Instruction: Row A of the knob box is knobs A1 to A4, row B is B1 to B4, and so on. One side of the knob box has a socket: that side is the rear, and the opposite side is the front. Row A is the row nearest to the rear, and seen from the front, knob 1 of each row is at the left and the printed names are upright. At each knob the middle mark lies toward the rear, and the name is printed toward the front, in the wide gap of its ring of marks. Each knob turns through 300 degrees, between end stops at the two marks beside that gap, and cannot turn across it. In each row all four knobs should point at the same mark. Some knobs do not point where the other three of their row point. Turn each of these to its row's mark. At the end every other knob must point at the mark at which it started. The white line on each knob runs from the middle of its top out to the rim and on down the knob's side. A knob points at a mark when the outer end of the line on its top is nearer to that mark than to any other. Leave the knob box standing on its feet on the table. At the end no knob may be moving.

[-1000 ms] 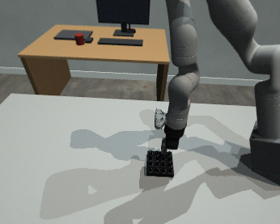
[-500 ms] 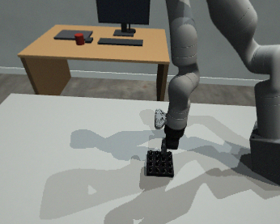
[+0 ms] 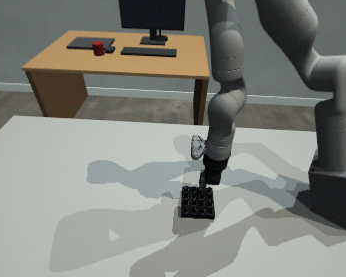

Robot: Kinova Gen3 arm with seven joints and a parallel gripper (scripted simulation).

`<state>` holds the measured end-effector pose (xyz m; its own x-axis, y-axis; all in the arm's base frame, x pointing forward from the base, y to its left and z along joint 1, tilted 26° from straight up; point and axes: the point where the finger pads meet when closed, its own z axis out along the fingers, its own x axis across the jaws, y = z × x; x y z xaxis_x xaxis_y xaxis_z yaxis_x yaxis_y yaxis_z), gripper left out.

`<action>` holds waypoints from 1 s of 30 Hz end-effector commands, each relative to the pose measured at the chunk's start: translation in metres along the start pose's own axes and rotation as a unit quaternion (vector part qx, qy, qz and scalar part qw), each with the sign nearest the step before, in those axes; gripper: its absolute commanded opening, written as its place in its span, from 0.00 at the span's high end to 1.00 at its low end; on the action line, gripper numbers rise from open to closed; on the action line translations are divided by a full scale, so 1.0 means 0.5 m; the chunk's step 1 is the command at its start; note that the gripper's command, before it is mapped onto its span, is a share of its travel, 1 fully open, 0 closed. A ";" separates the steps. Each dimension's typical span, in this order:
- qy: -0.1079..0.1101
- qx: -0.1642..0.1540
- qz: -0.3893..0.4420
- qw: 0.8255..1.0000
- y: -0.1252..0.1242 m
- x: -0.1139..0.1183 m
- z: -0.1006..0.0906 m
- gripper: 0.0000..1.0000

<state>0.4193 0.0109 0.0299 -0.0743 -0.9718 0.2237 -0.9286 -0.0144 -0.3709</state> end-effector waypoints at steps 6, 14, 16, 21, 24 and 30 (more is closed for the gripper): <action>0.000 0.000 0.000 1.000 -0.001 0.000 0.002 0.54; 0.000 0.000 0.000 1.000 -0.001 0.000 0.011 0.54; 0.000 0.000 0.000 1.000 -0.001 0.000 0.014 0.54; 0.000 0.000 0.000 1.000 -0.001 0.000 0.022 0.54; 0.000 0.000 0.000 1.000 -0.001 0.000 0.024 0.54; 0.000 0.000 0.000 1.000 -0.001 0.000 0.027 0.54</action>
